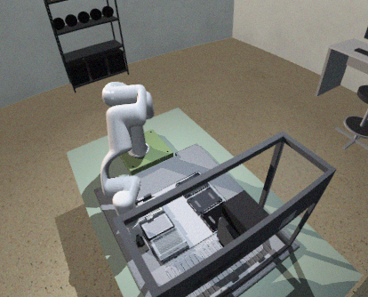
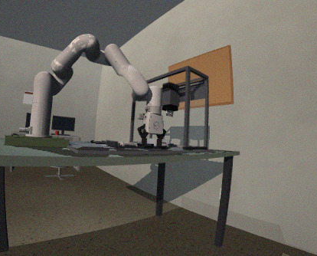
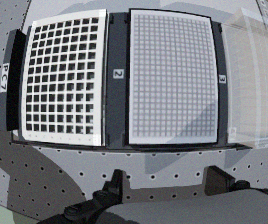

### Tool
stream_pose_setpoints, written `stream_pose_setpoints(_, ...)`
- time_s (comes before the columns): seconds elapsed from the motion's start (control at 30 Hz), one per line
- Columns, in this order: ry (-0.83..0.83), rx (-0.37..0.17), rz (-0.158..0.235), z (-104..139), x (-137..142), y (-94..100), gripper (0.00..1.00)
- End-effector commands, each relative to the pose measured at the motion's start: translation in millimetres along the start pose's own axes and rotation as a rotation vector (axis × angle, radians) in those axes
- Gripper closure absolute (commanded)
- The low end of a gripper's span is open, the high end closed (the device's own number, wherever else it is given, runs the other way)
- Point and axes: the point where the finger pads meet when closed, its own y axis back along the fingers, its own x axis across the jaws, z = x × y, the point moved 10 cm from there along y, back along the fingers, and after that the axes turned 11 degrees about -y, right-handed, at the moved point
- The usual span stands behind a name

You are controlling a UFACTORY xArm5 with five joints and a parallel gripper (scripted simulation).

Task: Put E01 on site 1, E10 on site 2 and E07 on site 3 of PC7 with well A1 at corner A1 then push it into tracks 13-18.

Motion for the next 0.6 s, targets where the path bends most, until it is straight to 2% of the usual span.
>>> stream_pose_setpoints(0.0, 0.000, 0.017, 0.009, 2.1, 0.6, -0.8, 0.00)
stream_pose_setpoints(0.57, 0.000, 0.017, 0.009, 2.0, 0.6, -5.5, 0.00)
